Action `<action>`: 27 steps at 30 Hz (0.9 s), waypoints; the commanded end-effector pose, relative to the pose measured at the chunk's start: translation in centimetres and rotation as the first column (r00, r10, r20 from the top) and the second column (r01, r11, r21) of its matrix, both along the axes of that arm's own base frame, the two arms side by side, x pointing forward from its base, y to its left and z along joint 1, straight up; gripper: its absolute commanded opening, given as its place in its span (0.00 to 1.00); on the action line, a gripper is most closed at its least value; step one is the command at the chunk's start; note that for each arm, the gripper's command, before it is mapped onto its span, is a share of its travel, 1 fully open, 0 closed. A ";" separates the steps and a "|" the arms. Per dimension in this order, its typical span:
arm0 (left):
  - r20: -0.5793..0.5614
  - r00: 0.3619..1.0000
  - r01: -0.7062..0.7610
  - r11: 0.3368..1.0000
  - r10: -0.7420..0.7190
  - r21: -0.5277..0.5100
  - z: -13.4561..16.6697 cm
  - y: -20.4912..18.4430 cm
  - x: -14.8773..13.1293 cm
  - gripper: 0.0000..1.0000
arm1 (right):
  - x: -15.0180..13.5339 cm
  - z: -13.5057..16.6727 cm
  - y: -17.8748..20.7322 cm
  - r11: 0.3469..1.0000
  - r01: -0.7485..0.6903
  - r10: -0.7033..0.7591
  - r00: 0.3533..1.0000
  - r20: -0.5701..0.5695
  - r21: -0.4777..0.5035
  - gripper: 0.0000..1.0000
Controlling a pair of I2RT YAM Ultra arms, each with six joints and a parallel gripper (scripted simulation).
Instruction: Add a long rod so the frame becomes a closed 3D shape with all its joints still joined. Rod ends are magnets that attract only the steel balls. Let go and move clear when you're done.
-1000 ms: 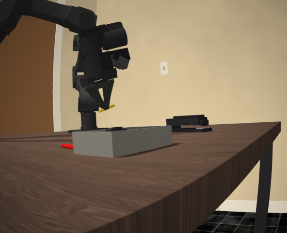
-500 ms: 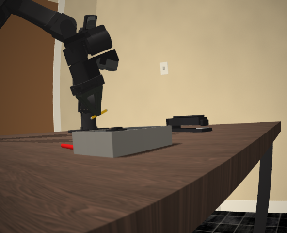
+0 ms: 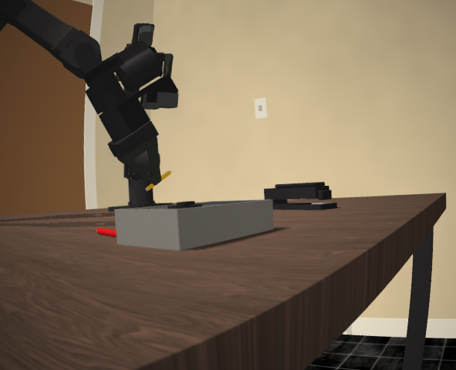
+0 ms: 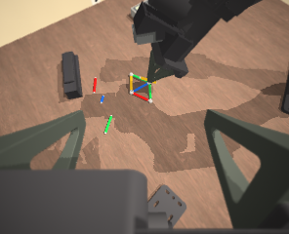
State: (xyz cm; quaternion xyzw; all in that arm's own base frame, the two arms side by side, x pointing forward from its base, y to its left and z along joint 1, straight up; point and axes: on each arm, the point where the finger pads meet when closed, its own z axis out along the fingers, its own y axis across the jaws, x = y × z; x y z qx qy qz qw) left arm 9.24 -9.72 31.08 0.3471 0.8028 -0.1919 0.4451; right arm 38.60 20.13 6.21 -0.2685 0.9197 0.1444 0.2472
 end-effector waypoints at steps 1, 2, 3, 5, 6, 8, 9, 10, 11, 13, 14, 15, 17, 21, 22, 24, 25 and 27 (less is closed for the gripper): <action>0.013 1.000 -0.002 1.000 0.002 -0.015 0.8 0.0 0.0 1.00 | 1.2 2.0 0.4 0.996 0.043 -0.050 0.995 0.087 0.084 0.00; 0.013 1.000 -0.002 1.000 0.002 -0.015 0.8 0.0 0.0 1.00 | 1.4 2.2 0.6 0.995 0.049 -0.058 0.993 0.100 0.092 0.00; 0.013 1.000 -0.002 1.000 0.002 -0.015 0.8 0.0 0.0 1.00 | 1.3 2.1 0.4 0.992 0.059 -0.070 0.992 0.102 0.108 0.00; 0.013 1.000 -0.002 1.000 0.002 -0.015 0.8 0.0 0.0 1.00 | 1.2 2.0 0.4 0.991 0.067 -0.080 0.991 0.105 0.119 0.00; 0.013 1.000 -0.002 1.000 0.002 -0.015 0.8 0.0 0.0 1.00 | 1.2 2.0 0.4 0.991 0.067 -0.080 0.991 0.105 0.119 0.00; 0.013 1.000 -0.002 1.000 0.002 -0.015 0.8 0.0 0.0 1.00 | 1.3 2.1 0.4 0.985 0.087 -0.105 0.987 0.123 0.146 0.00; 0.013 1.000 -0.002 1.000 0.002 -0.015 0.8 0.0 0.0 1.00 | 1.1 2.0 0.4 0.984 0.092 -0.111 0.986 0.123 0.155 0.00; 0.013 1.000 -0.002 1.000 0.002 -0.015 0.8 0.0 0.0 1.00 | 1.4 1.9 0.6 0.982 0.100 -0.122 0.984 0.130 0.162 0.00; 0.013 1.000 -0.002 1.000 0.002 -0.015 0.8 0.0 0.0 1.00 | 1.2 2.1 0.5 0.978 0.107 -0.133 0.981 0.139 0.180 0.00; 0.013 1.000 -0.002 1.000 0.002 -0.015 0.8 0.0 0.0 1.00 | 1.0 2.0 0.5 0.975 0.113 -0.141 0.980 0.140 0.189 0.00; 0.013 1.000 -0.002 1.000 0.002 -0.015 0.8 0.0 0.0 1.00 | 1.3 1.8 0.5 0.974 0.123 -0.151 0.978 0.142 0.192 0.00; 0.013 1.000 -0.002 1.000 0.002 -0.015 0.8 0.0 0.0 1.00 | 1.2 2.1 0.5 0.969 0.130 -0.163 0.975 0.153 0.208 0.00; 0.013 1.000 -0.002 1.000 0.002 -0.015 0.8 0.0 0.0 1.00 | 1.0 2.0 0.5 0.966 0.137 -0.173 0.972 0.156 0.221 0.00; 0.013 1.000 -0.002 1.000 0.002 -0.015 0.8 0.0 0.0 1.00 | 0.9 2.0 0.7 0.955 0.153 -0.200 0.965 0.169 0.256 0.00; 0.013 1.000 -0.002 1.000 0.002 -0.015 0.8 0.0 0.0 1.00 | 0.9 2.0 0.7 0.955 0.153 -0.200 0.965 0.169 0.256 0.00; 0.013 1.000 -0.002 1.000 0.002 -0.015 0.8 0.0 0.0 1.00 | 1.1 1.8 0.7 0.952 0.159 -0.208 0.963 0.169 0.262 0.00; 0.013 1.000 -0.002 1.000 0.002 -0.015 0.8 0.0 0.0 1.00 | 1.0 2.1 0.7 0.946 0.165 -0.220 0.959 0.179 0.279 0.00; 0.013 1.000 -0.002 1.000 0.002 -0.015 0.8 0.0 0.0 1.00 | 1.1 2.1 0.7 0.930 0.184 -0.253 0.948 0.192 0.317 0.00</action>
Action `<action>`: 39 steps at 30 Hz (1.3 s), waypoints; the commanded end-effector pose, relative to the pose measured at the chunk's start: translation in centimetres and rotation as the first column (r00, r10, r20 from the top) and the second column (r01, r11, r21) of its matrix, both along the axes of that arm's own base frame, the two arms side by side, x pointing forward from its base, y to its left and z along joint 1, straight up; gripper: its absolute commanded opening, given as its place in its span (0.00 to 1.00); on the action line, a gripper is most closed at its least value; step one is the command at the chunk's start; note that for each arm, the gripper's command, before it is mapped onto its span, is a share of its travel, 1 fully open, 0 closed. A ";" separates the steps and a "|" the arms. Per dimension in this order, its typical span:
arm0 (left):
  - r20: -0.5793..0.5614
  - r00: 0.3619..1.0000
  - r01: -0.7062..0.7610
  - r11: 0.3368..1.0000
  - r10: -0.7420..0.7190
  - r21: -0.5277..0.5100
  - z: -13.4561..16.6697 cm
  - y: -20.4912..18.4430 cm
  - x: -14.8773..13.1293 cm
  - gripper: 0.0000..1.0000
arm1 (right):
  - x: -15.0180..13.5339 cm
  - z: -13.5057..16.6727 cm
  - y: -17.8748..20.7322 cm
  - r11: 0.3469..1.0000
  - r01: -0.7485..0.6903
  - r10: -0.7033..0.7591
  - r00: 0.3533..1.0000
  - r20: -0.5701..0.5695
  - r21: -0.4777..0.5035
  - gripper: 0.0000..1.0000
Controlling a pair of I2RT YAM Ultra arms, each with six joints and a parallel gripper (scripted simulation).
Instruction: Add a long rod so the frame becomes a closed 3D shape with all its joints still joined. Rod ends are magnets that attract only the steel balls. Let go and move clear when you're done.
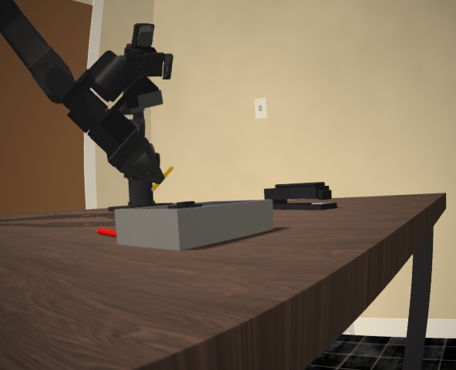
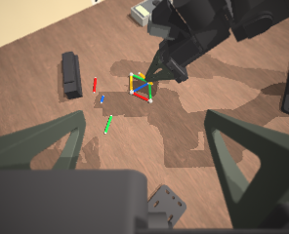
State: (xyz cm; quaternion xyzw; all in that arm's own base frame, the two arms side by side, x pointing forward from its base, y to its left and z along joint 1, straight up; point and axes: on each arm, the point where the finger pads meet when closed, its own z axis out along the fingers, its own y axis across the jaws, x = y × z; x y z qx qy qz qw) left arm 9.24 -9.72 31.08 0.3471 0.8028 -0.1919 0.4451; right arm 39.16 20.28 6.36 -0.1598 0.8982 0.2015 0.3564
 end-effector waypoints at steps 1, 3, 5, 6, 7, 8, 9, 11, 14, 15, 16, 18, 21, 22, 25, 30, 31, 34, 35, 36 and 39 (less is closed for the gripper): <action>0.013 1.000 -0.002 1.000 0.002 -0.015 0.8 0.0 0.0 1.00 | 0.3 1.8 0.5 0.996 0.038 -0.045 0.996 0.083 0.078 0.00; 0.013 1.000 -0.002 1.000 0.002 -0.015 0.8 0.0 0.0 1.00 | 0.4 1.9 0.6 0.993 0.056 -0.067 0.993 0.098 0.104 0.00; 0.013 1.000 -0.002 1.000 0.002 -0.015 0.8 0.0 0.0 1.00 | 0.6 1.8 0.6 0.990 0.071 -0.085 0.991 0.107 0.123 0.00; 0.013 1.000 -0.002 1.000 0.002 -0.015 0.8 0.0 0.0 1.00 | 0.3 1.5 0.5 0.988 0.079 -0.093 0.990 0.106 0.133 0.00; 0.013 1.000 -0.002 1.000 0.002 -0.015 0.8 0.0 0.0 1.00 | 0.2 1.4 0.5 0.987 0.081 -0.096 0.990 0.105 0.135 0.00; 0.013 1.000 -0.002 1.000 0.002 -0.015 0.8 0.0 0.0 1.00 | 0.2 1.4 0.5 0.987 0.081 -0.096 0.990 0.105 0.135 0.00; 0.013 1.000 -0.002 1.000 0.002 -0.015 0.8 0.0 0.0 1.00 | 0.4 1.7 0.6 0.986 0.087 -0.104 0.988 0.114 0.145 0.00; 0.013 1.000 -0.002 1.000 0.002 -0.015 0.8 0.0 0.0 1.00 | 0.2 1.4 0.5 0.981 0.100 -0.120 0.986 0.118 0.164 0.00; 0.013 1.000 -0.002 1.000 0.002 -0.015 0.8 0.0 0.0 1.00 | 0.5 1.8 0.6 0.978 0.108 -0.132 0.982 0.132 0.179 0.00; 0.013 1.000 -0.002 1.000 0.002 -0.015 0.8 0.0 0.0 1.00 | 0.8 2.0 0.6 0.972 0.121 -0.152 0.978 0.144 0.199 0.00; 0.013 1.000 -0.002 1.000 0.002 -0.015 0.8 0.0 0.0 1.00 | 0.3 1.3 0.6 0.969 0.131 -0.161 0.978 0.135 0.208 0.00; 0.013 1.000 -0.002 1.000 0.002 -0.015 0.8 0.0 0.0 1.00 | 0.2 1.1 0.5 0.961 0.148 -0.184 0.972 0.143 0.235 0.00; 0.013 1.000 -0.002 1.000 0.002 -0.015 0.8 0.0 0.0 1.00 | 0.4 1.5 0.6 0.947 0.168 -0.218 0.962 0.163 0.275 0.00; 0.013 1.000 -0.002 1.000 0.002 -0.015 0.8 0.0 0.0 1.00 | 0.1 1.1 0.5 0.945 0.172 -0.221 0.963 0.156 0.277 0.00; 0.013 1.000 -0.002 1.000 0.002 -0.015 0.8 0.0 0.0 1.00 | 0.3 1.4 0.5 0.932 0.188 -0.250 0.953 0.173 0.311 0.00; 0.013 1.000 -0.002 1.000 0.002 -0.015 0.8 0.0 0.0 1.00 | 0.0 1.1 0.6 0.925 0.193 -0.258 0.951 0.169 0.328 0.00; 0.013 1.000 -0.002 1.000 0.002 -0.015 0.8 0.0 0.0 1.00 | 0.2 1.4 0.5 0.919 0.202 -0.273 0.945 0.178 0.339 0.00; 0.013 1.000 -0.002 1.000 0.002 -0.015 0.8 0.0 0.0 1.00 | 0.4 1.9 0.5 0.894 0.223 -0.317 0.927 0.198 0.389 0.00; 0.013 1.000 -0.002 1.000 0.002 -0.015 0.8 0.0 0.0 1.00 | 0.3 1.6 0.5 0.894 0.224 -0.318 0.928 0.195 0.389 0.00; 0.013 1.000 -0.002 1.000 0.002 -0.015 0.8 0.0 0.0 1.00 | 0.2 1.5 0.5 0.894 0.225 -0.317 0.929 0.192 0.387 0.00; 0.013 1.000 -0.002 1.000 0.002 -0.015 0.8 0.0 0.0 1.00 | -0.1 0.8 0.6 0.902 0.222 -0.304 0.936 0.180 0.370 0.00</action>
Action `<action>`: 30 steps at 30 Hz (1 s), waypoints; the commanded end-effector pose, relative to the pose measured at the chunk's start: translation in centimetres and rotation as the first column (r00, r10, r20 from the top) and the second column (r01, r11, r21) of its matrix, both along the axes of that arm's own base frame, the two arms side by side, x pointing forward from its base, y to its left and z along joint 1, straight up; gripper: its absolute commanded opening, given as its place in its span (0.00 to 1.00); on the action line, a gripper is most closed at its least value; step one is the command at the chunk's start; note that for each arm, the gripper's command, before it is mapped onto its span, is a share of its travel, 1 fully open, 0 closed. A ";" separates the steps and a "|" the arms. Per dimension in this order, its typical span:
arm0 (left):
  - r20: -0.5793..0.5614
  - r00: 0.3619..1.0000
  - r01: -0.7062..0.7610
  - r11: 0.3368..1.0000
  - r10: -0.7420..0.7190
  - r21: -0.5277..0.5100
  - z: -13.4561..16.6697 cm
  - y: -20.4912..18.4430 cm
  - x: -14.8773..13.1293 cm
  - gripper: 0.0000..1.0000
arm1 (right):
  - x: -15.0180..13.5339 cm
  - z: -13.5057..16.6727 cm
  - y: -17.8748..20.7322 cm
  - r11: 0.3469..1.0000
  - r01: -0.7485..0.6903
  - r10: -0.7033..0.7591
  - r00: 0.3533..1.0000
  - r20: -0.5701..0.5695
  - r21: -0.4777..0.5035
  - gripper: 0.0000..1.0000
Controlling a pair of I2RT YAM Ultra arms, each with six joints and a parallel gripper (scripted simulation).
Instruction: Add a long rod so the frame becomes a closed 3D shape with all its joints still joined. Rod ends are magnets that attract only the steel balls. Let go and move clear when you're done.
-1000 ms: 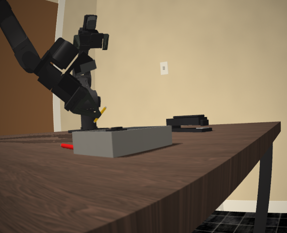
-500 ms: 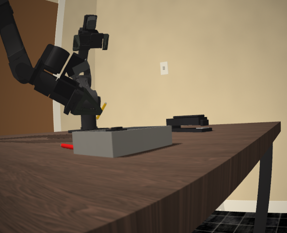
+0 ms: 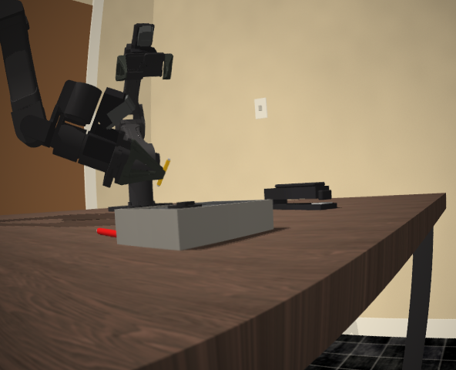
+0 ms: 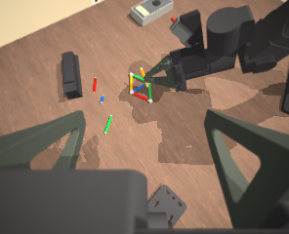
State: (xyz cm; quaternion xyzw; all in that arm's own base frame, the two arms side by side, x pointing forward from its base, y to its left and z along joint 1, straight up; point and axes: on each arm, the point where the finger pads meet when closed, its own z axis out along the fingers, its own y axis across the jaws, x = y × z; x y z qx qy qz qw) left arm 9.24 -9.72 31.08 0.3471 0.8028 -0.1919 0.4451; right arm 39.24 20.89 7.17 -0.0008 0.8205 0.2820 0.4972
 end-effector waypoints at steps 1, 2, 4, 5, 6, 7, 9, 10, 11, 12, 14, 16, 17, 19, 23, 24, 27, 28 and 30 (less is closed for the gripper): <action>0.013 1.000 -0.002 1.000 0.002 -0.015 0.8 0.0 0.0 1.00 | -0.2 0.0 0.0 1.000 0.012 -0.012 1.000 0.015 0.014 0.00; 0.013 1.000 -0.002 1.000 0.002 -0.015 0.8 0.0 0.0 1.00 | -0.1 0.0 -0.1 1.000 0.014 -0.014 1.000 0.015 0.014 0.00; 0.013 1.000 -0.002 1.000 0.002 -0.015 0.8 0.0 0.0 1.00 | -0.1 0.2 -0.1 1.000 0.015 -0.016 1.000 0.020 0.017 0.00; 0.013 1.000 -0.002 1.000 0.002 -0.015 0.8 0.0 0.0 1.00 | -0.1 0.3 -0.1 1.000 0.015 -0.016 1.000 0.022 0.018 0.00; 0.013 1.000 -0.002 1.000 0.002 -0.015 0.8 0.0 0.0 1.00 | -0.1 0.3 -0.1 1.000 0.015 -0.016 1.000 0.022 0.018 0.00; 0.013 1.000 -0.002 1.000 0.002 -0.015 0.8 0.0 0.0 1.00 | -0.1 0.3 -0.1 1.000 0.015 -0.016 1.000 0.022 0.018 0.00; 0.013 1.000 -0.002 1.000 0.002 -0.015 0.8 0.0 0.0 1.00 | -0.1 0.3 -0.1 1.000 0.015 -0.016 1.000 0.022 0.018 0.00; 0.013 1.000 -0.002 1.000 0.002 -0.015 0.8 0.0 0.0 1.00 | -0.1 0.3 -0.1 1.000 0.015 -0.016 1.000 0.022 0.018 0.00; 0.013 1.000 -0.002 1.000 0.002 -0.015 0.8 0.0 0.0 1.00 | -0.1 0.3 -0.1 1.000 0.015 -0.016 1.000 0.022 0.018 0.00; 0.013 1.000 -0.002 1.000 0.002 -0.015 0.8 0.0 0.0 1.00 | -0.1 0.3 -0.1 1.000 0.015 -0.016 1.000 0.022 0.018 0.00; 0.013 1.000 -0.002 1.000 0.002 -0.015 0.8 0.0 0.0 1.00 | -0.1 0.3 -0.1 1.000 0.015 -0.016 1.000 0.022 0.018 0.00; 0.013 1.000 -0.002 1.000 0.002 -0.015 0.8 0.0 0.0 1.00 | 0.9 1.2 0.4 0.999 0.003 -0.006 0.999 0.054 0.050 0.00; 0.013 1.000 -0.002 1.000 0.002 -0.015 0.8 0.0 0.0 1.00 | 1.1 0.3 0.0 0.999 0.015 -0.016 0.999 0.034 0.030 0.00; 0.013 1.000 -0.002 1.000 0.002 -0.015 0.8 0.0 0.0 1.00 | 1.2 -0.2 -0.1 1.000 0.020 -0.021 1.000 0.024 0.024 0.00; 0.013 1.000 -0.002 1.000 0.002 -0.015 0.8 0.0 0.0 1.00 | 1.1 0.2 0.1 0.999 0.016 -0.017 0.999 0.032 0.028 0.00; 0.013 1.000 -0.002 1.000 0.002 -0.015 0.8 0.0 0.0 1.00 | 1.1 0.2 0.1 0.999 0.016 -0.017 0.999 0.032 0.028 0.00; 0.013 1.000 -0.002 1.000 0.002 -0.015 0.8 0.0 0.0 1.00 | 1.1 0.2 0.1 0.999 0.016 -0.017 0.999 0.032 0.028 0.00; 0.013 1.000 -0.002 1.000 0.002 -0.015 0.8 0.0 0.0 1.00 | 1.1 0.2 0.1 0.999 0.016 -0.017 0.999 0.032 0.028 0.00; 0.013 1.000 -0.002 1.000 0.002 -0.015 0.8 0.0 0.0 1.00 | 1.1 0.2 0.1 0.999 0.016 -0.017 0.999 0.032 0.028 0.00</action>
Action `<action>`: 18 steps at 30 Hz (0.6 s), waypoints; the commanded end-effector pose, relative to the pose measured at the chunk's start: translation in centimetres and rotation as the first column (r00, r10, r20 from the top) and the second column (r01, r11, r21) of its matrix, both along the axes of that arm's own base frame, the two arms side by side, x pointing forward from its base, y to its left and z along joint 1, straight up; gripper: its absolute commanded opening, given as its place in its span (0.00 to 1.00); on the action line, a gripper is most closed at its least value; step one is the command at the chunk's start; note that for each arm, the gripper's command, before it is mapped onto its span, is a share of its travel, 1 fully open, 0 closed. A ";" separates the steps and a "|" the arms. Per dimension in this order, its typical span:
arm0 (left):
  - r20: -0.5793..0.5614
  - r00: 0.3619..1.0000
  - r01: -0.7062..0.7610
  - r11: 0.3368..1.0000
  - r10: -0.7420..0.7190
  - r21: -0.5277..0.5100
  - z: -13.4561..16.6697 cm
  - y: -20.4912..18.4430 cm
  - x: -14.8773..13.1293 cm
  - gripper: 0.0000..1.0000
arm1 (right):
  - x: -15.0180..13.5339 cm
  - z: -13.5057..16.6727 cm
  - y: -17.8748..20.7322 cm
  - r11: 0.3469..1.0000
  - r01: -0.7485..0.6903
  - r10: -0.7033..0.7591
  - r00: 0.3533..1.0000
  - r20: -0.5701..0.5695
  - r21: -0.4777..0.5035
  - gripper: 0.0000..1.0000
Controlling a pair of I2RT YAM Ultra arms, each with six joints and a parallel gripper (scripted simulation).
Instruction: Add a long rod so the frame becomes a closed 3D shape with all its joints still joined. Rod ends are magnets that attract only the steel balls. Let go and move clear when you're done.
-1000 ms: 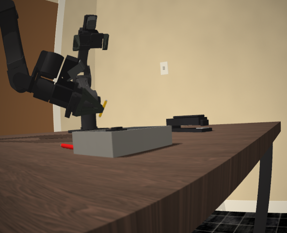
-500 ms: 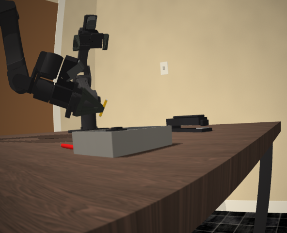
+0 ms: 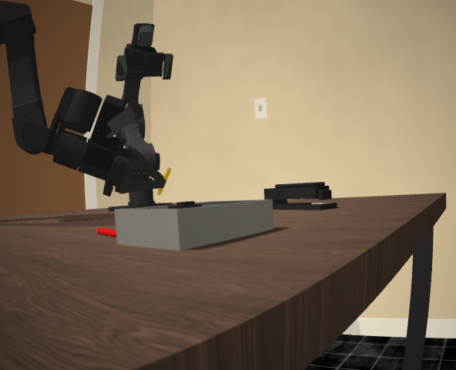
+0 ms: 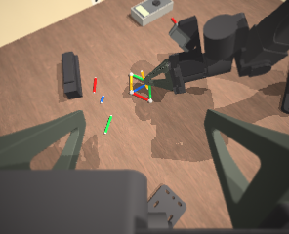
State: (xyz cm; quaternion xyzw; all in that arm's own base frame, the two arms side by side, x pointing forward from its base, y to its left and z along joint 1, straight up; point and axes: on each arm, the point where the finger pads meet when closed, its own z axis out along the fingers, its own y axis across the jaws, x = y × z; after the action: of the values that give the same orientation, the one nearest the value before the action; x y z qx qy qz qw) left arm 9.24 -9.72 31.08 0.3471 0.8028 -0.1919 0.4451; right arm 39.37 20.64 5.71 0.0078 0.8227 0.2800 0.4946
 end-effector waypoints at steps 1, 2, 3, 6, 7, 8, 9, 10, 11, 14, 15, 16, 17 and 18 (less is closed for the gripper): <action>0.013 1.000 -0.002 1.000 0.002 -0.015 0.8 0.0 0.0 1.00 | 1.0 1.7 0.3 1.000 0.002 -0.003 0.999 0.044 0.024 0.00; 0.013 1.000 -0.002 1.000 0.002 -0.015 0.8 0.0 0.0 1.00 | 1.0 1.7 0.3 1.000 0.002 -0.003 0.999 0.044 0.024 0.00; 0.013 1.000 -0.002 1.000 0.002 -0.015 0.8 0.0 0.0 1.00 | 1.0 1.7 0.3 1.000 0.002 -0.003 0.999 0.044 0.024 0.00; 0.013 1.000 -0.002 1.000 0.002 -0.015 0.8 0.0 0.0 1.00 | 0.6 1.4 0.4 1.000 -0.001 0.000 0.999 0.042 0.026 0.00; 0.013 1.000 -0.002 1.000 0.002 -0.015 0.8 0.0 0.0 1.00 | 0.6 1.4 0.4 1.000 -0.001 0.000 0.999 0.042 0.026 0.00; 0.013 1.000 -0.002 1.000 0.002 -0.015 0.8 0.0 0.0 1.00 | 0.5 1.0 0.6 1.000 -0.002 0.001 0.999 0.036 0.022 0.00; 0.013 1.000 -0.002 1.000 0.002 -0.015 0.8 0.0 0.0 1.00 | 0.5 1.0 0.6 1.000 -0.002 0.002 0.999 0.036 0.022 0.00; 0.013 1.000 -0.002 1.000 0.002 -0.015 0.8 0.0 0.0 1.00 | 0.4 0.8 0.6 1.000 0.000 -0.001 0.999 0.036 0.022 0.00; 0.013 1.000 -0.002 1.000 0.002 -0.015 0.8 0.0 0.0 1.00 | 0.4 0.8 0.6 1.000 0.000 -0.001 0.999 0.036 0.022 0.00; 0.013 1.000 -0.002 1.000 0.002 -0.015 0.8 0.0 0.0 1.00 | 0.3 0.6 0.7 1.000 -0.001 0.000 0.999 0.035 0.020 0.00; 0.013 1.000 -0.002 1.000 0.002 -0.015 0.8 0.0 0.0 1.00 | 0.2 0.5 0.7 1.000 -0.002 0.001 0.999 0.033 0.020 0.00; 0.013 1.000 -0.002 1.000 0.002 -0.015 0.8 0.0 0.0 1.00 | 0.1 0.4 0.7 1.000 -0.002 0.002 1.000 0.031 0.019 0.00; 0.013 1.000 -0.002 1.000 0.002 -0.015 0.8 0.0 0.0 1.00 | 0.0 0.1 0.7 1.000 -0.003 0.003 1.000 0.025 0.017 0.00; 0.013 1.000 -0.002 1.000 0.002 -0.015 0.8 0.0 0.0 1.00 | -0.3 -0.3 0.6 1.000 -0.004 0.004 1.000 0.016 0.012 0.00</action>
State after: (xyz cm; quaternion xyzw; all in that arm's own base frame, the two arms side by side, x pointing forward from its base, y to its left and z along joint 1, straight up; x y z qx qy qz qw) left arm 9.24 -9.72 31.08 0.3471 0.8028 -0.1919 0.4451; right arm 39.35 21.07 5.63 0.0070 0.8187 0.2842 0.4989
